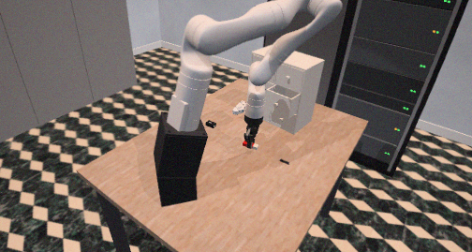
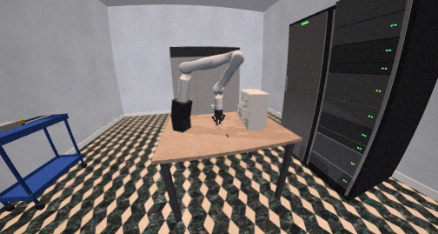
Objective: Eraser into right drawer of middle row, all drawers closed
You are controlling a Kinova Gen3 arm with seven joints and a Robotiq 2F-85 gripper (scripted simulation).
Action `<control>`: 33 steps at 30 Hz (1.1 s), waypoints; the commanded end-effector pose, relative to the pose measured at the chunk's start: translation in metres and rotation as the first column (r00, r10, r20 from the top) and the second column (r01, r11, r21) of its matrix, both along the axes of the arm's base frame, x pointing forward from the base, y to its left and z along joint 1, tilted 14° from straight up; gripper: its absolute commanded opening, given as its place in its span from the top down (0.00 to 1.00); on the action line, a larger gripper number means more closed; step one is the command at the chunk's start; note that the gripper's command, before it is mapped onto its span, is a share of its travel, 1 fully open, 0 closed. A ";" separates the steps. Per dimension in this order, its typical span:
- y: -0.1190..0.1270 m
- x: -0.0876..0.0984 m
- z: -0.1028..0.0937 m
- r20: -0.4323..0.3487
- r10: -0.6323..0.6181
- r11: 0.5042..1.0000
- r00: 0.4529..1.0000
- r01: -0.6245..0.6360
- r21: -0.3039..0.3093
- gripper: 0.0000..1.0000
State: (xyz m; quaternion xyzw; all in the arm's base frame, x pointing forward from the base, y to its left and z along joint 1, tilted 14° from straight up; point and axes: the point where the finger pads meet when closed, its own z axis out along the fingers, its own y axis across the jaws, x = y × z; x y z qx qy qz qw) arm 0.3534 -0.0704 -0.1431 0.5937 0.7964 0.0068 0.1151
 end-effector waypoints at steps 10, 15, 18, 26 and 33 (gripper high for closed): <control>0.005 -0.002 0.057 0.021 0.008 1.000 1.000 -0.008 -0.007 0.81; 0.005 -0.003 0.057 0.021 0.008 1.000 1.000 -0.008 -0.007 0.81; 0.005 -0.003 0.057 0.021 0.008 1.000 1.000 -0.008 -0.007 0.81; 0.008 -0.002 0.057 0.020 0.022 1.000 1.000 -0.022 -0.010 0.81; 0.017 0.000 0.056 0.014 0.062 0.998 0.998 -0.062 -0.018 0.81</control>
